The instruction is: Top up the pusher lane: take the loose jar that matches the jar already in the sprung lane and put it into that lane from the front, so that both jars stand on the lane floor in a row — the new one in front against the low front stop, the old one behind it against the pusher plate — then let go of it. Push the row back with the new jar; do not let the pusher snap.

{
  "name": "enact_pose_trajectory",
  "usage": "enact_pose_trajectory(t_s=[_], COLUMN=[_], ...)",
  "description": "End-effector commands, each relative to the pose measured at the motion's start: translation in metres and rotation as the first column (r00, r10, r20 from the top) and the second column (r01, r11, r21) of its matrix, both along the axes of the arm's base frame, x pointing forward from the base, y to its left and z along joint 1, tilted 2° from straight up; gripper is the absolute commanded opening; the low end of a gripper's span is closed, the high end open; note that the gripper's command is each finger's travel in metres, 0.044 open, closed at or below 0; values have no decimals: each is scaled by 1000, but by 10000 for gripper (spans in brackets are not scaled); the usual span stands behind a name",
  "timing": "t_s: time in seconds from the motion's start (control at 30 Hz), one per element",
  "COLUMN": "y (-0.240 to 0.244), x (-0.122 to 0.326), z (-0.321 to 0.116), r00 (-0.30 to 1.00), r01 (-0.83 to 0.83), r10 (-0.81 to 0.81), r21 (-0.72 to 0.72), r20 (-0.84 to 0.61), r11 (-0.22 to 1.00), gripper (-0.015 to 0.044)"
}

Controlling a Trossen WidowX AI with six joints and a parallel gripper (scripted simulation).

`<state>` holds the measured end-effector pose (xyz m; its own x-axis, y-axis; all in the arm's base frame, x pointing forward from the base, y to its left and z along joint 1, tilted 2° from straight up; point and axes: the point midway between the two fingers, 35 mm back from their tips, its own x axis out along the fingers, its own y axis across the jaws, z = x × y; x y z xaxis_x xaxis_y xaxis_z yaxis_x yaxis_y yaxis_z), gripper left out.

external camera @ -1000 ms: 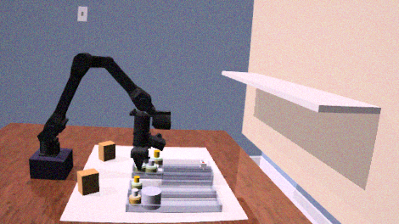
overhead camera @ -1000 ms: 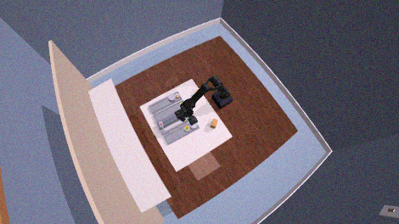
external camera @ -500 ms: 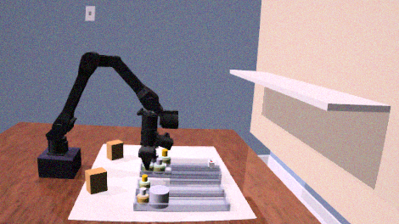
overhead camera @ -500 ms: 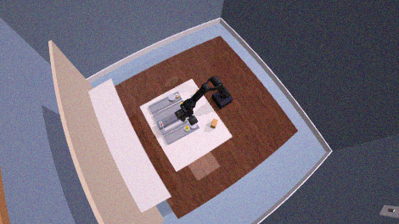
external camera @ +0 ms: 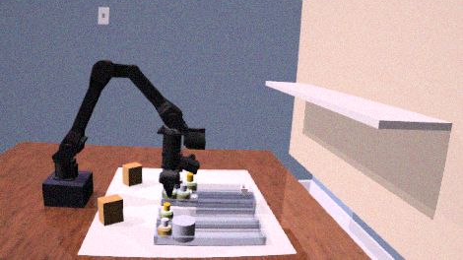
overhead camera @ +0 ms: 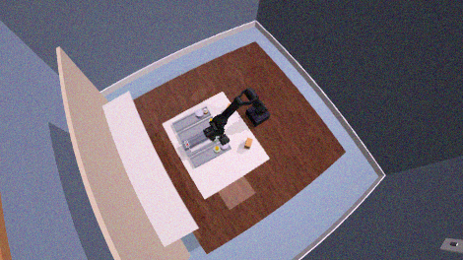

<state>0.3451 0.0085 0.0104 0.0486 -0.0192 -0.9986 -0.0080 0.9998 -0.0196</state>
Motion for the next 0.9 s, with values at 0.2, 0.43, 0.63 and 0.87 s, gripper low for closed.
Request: enact_pose_trajectory(t_s=[0.2,0.43,0.63,0.87], y=[1,1,1,0], x=[2,0,-1,-3], z=[0,0,0,0], r00=[1000,1000,1000,1000], r01=[-6,-6,-6,-6], r10=[5,5,5,5], r21=[4,4,4,4], r20=[14,14,13,13], r11=[1000,1000,1000,1000], gripper=[0,0,0,0])
